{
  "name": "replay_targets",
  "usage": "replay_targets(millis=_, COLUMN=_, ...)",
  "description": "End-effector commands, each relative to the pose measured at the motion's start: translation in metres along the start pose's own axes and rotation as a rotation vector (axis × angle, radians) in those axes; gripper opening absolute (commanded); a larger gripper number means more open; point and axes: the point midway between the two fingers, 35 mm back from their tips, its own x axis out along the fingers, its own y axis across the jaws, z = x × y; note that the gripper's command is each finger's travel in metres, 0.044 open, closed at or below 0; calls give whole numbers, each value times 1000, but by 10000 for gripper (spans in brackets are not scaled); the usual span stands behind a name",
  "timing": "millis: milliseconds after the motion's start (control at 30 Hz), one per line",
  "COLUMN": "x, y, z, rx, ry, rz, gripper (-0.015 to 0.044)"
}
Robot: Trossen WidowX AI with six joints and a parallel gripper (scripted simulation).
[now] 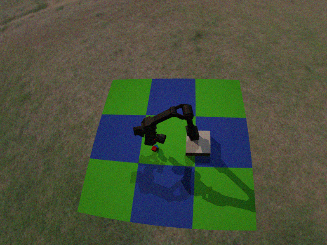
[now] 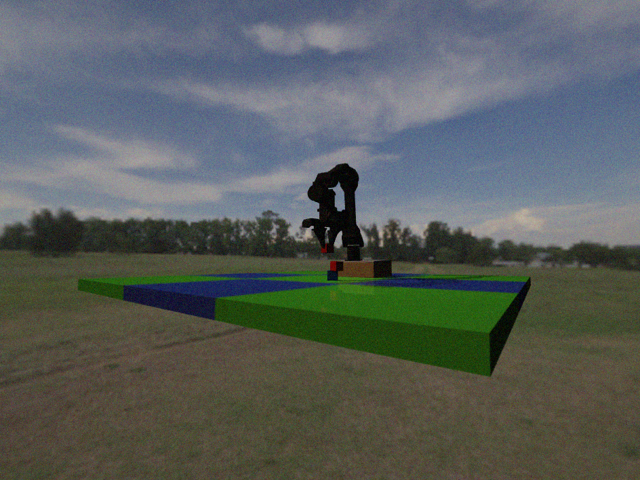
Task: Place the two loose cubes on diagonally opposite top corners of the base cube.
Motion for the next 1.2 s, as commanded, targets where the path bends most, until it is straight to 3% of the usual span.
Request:
replay_targets(millis=0, x=1, y=8, z=4, rx=-45, ry=4, rz=-4, gripper=105)
replay_targets(millis=1167, x=49, y=7, z=3, rx=-45, ry=4, rz=-4, gripper=105)
